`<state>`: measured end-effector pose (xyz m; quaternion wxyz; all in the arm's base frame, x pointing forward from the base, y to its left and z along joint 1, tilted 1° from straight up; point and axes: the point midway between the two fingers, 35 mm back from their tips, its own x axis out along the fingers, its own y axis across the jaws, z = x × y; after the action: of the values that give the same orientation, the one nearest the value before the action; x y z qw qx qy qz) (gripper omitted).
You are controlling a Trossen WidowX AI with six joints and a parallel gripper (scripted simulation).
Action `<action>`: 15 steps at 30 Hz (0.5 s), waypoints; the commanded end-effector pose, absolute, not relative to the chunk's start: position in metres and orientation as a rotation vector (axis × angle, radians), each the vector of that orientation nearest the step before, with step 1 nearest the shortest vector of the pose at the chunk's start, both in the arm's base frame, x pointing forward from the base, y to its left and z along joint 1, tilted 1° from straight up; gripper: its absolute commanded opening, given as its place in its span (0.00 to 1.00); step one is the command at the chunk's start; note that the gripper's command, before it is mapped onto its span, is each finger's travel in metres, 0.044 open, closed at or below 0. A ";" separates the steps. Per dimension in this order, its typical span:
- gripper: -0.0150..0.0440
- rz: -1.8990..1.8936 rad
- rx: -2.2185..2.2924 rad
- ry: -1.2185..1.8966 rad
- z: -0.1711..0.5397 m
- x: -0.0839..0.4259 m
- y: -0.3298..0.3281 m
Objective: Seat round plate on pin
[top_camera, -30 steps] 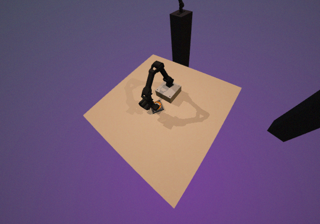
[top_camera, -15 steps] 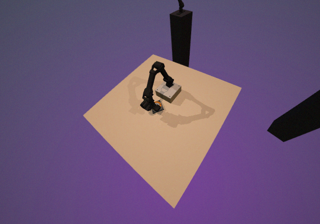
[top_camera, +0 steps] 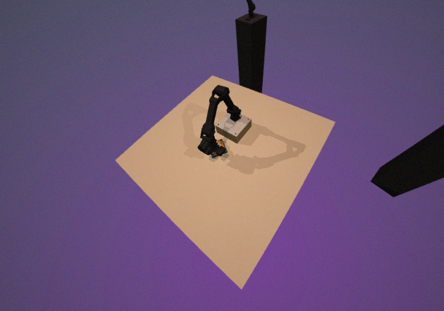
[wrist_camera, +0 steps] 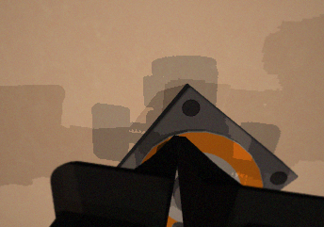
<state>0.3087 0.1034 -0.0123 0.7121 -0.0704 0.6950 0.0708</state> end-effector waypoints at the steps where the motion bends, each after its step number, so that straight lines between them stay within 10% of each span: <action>1: 0.25 0.160 -0.153 1.547 -0.014 0.302 0.109; 15: 0.25 0.161 -0.153 1.549 -0.013 0.287 0.119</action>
<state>0.2936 0.1166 -0.0119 0.7123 -0.0699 0.6946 0.0722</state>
